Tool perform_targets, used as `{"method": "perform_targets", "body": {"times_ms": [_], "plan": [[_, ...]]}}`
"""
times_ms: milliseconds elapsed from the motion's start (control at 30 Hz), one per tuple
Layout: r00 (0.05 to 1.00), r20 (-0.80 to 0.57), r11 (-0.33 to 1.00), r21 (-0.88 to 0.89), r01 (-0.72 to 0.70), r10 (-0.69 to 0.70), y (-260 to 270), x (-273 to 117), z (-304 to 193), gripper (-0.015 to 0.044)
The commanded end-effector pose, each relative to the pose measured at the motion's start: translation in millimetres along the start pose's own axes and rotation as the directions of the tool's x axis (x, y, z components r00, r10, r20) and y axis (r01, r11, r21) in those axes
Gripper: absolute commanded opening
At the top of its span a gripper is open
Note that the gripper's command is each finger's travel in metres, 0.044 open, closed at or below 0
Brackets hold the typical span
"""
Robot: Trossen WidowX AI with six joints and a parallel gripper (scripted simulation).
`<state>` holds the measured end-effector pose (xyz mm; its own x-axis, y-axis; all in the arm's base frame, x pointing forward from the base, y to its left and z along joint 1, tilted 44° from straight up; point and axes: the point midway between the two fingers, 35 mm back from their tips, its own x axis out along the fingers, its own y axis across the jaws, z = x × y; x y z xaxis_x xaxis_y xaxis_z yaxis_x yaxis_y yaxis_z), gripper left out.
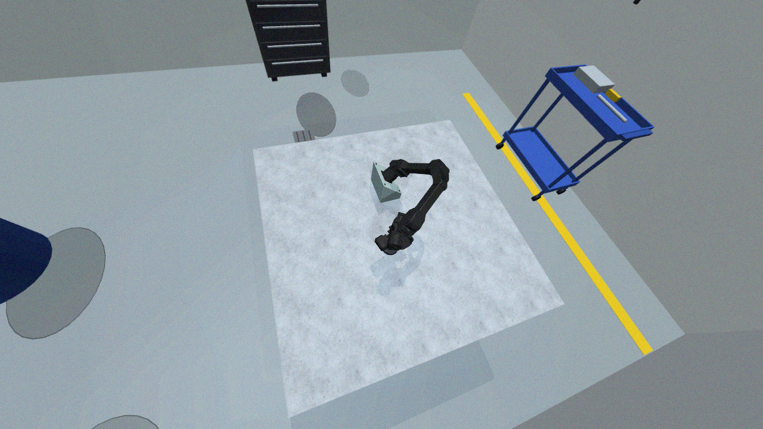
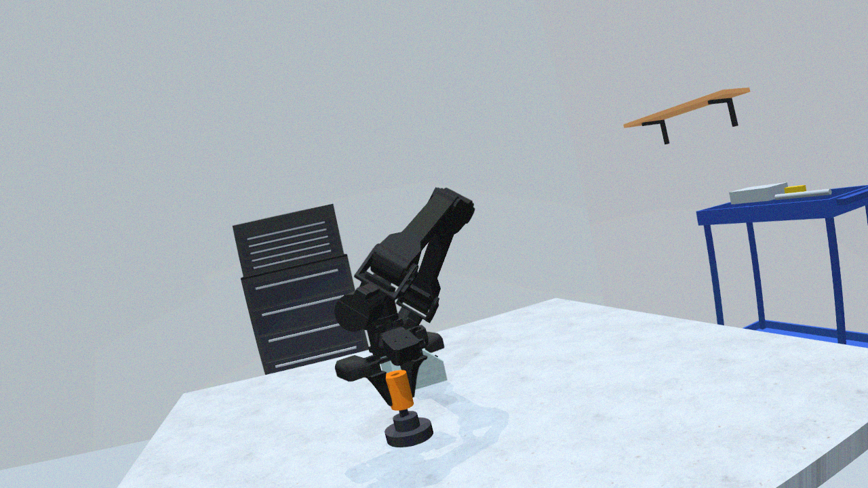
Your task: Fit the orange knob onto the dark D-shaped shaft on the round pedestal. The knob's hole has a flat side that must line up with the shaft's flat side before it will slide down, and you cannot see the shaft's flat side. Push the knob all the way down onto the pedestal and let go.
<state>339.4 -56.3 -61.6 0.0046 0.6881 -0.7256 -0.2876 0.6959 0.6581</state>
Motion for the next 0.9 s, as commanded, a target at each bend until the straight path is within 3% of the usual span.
{"method": "perform_targets", "body": {"times_ms": [0, 867], "plan": [[1.000, 0.010, 1.000, -0.005, 0.004, -0.004, -1.7, -4.4, 2.4, 0.0000], [1.000, 0.010, 1.000, -0.005, 0.004, -0.004, 0.1, -1.4, -0.2, 0.0000]]}}
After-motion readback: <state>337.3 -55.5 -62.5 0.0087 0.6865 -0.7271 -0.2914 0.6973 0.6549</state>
